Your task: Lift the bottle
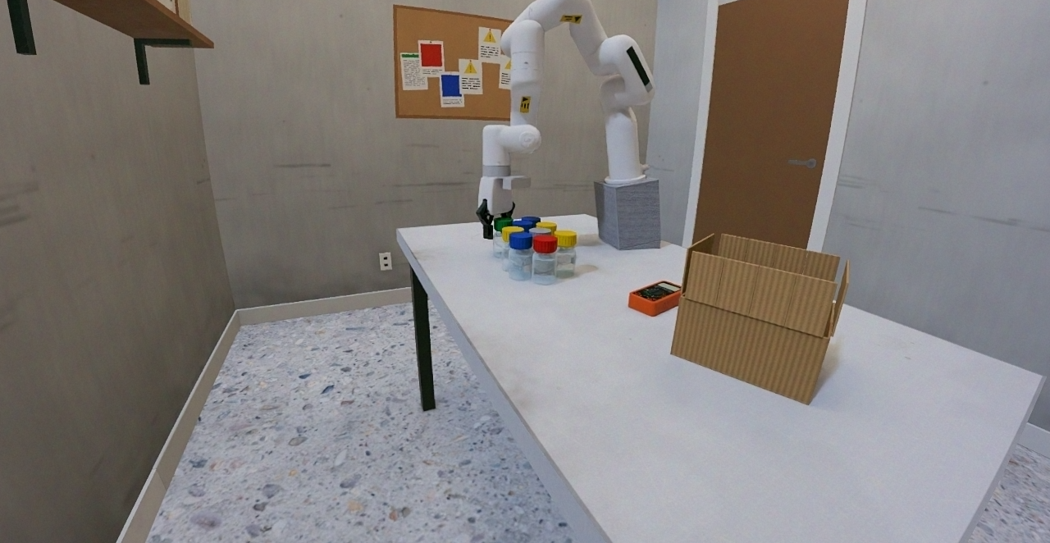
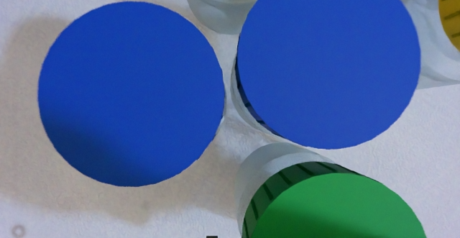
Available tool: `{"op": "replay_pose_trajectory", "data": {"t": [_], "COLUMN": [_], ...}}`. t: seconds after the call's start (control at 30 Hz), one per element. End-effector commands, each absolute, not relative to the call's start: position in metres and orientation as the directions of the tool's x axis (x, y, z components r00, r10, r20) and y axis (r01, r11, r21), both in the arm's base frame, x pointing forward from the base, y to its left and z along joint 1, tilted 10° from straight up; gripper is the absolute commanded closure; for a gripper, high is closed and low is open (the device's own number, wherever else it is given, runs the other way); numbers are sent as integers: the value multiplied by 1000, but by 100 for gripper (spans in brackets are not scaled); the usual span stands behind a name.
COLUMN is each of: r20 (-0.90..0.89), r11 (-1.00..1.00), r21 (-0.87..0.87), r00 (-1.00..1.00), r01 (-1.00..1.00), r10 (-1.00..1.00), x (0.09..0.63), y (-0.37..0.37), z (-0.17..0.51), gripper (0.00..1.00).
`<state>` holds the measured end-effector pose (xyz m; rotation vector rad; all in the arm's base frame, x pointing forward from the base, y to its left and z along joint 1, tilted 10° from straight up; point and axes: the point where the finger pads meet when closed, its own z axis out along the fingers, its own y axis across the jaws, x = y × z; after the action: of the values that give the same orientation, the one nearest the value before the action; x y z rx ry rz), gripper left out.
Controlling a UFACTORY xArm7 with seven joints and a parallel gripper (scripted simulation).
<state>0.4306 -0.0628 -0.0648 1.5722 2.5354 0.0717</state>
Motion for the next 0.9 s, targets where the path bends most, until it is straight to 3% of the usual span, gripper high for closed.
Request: {"op": "replay_pose_trajectory", "data": {"t": [0.0,0.87], "r20": [-110,-110], "r11": [447,448], "r21": [127,126], "r00": [-436,-436], "r01": [885,885], "r10": [893,893], "x": [433,430], "y": [-63,-57], "z": [-68,-72], "gripper": [21,21]}}
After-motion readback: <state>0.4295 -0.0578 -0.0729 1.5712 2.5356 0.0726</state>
